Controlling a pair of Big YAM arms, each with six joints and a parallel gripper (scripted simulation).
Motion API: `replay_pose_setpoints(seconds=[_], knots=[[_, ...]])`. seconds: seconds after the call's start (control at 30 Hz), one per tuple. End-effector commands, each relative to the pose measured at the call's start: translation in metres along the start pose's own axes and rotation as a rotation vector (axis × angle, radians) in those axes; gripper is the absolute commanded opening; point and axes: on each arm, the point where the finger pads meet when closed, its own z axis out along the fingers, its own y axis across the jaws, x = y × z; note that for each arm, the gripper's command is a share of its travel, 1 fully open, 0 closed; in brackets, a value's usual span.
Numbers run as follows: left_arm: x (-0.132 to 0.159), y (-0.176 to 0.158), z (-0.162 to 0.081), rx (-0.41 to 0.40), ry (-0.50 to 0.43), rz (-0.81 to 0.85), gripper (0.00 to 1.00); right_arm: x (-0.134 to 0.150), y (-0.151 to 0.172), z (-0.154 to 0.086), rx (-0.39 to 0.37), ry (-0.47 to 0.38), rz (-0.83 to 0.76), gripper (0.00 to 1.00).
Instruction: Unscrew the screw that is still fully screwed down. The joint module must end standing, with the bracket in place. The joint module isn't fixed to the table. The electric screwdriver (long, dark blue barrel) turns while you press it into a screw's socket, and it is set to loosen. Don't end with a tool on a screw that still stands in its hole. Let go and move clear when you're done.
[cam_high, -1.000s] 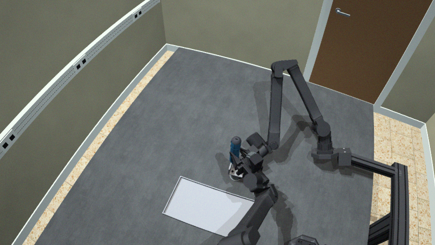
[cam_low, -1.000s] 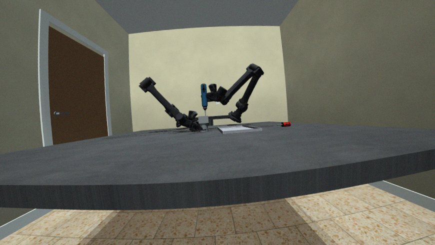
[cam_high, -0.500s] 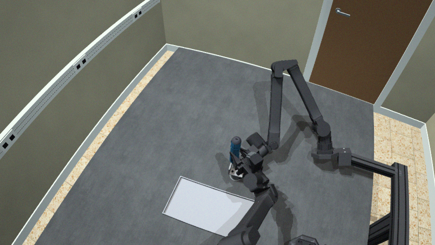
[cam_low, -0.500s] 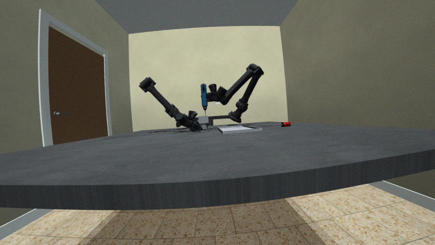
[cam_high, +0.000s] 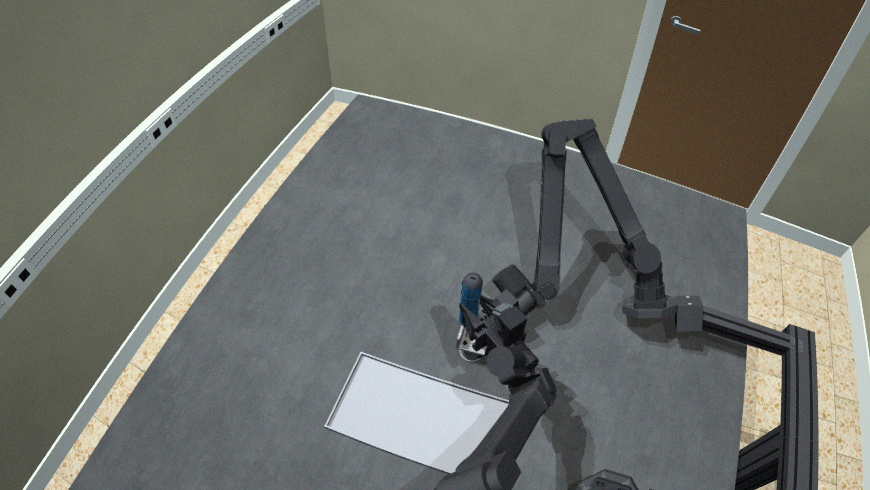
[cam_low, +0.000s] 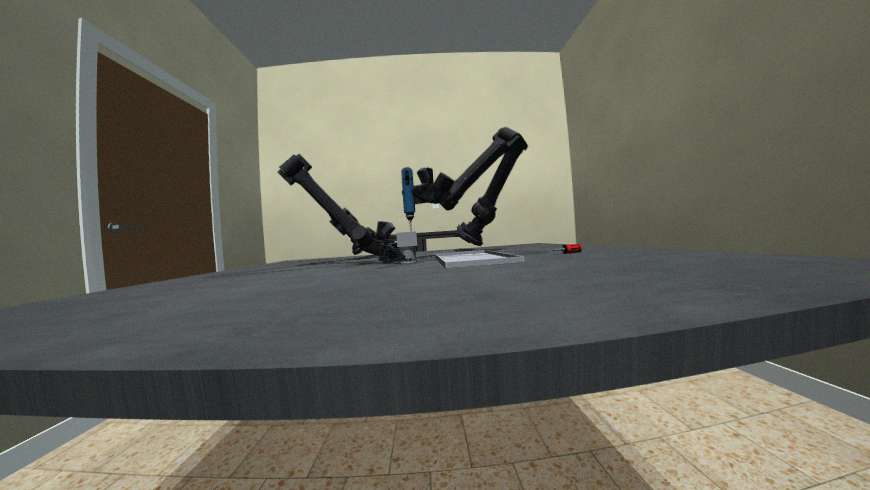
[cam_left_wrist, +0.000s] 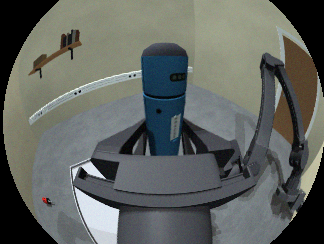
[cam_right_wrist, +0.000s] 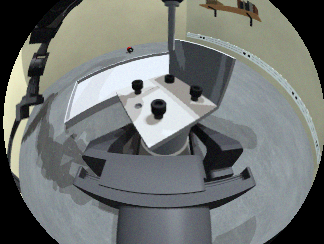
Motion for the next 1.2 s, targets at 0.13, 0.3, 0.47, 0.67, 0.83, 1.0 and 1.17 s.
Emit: replay_pose_setpoints(seconds=[0.13, 0.3, 0.47, 0.67, 0.83, 1.0, 1.17], knots=[[-0.008, 0.008, 0.001, -0.023, -0.037, -0.011, 0.42, -0.005, -0.003, 0.001, 0.009, -0.011, -0.004, 0.59], [-0.006, 0.008, 0.001, -0.022, -0.033, -0.007, 0.42, -0.005, -0.003, 0.001, 0.009, -0.011, -0.004, 0.59], [-0.011, 0.011, 0.004, -0.032, -0.043, -0.010, 0.42, -0.005, -0.003, 0.001, 0.009, -0.011, -0.004, 0.59], [-0.011, 0.011, 0.004, -0.032, -0.043, -0.010, 0.42, -0.005, -0.003, 0.001, 0.009, -0.011, -0.004, 0.59], [-0.011, 0.011, 0.004, -0.032, -0.043, -0.010, 0.42, -0.005, -0.003, 0.001, 0.009, -0.011, -0.004, 0.59], [0.002, 0.009, 0.001, -0.025, -0.026, -0.005, 0.42, -0.005, -0.003, 0.001, 0.009, -0.011, -0.004, 0.59], [0.005, 0.008, 0.003, -0.025, -0.030, -0.005, 0.42, -0.005, -0.003, 0.001, 0.009, -0.011, -0.004, 0.59]])
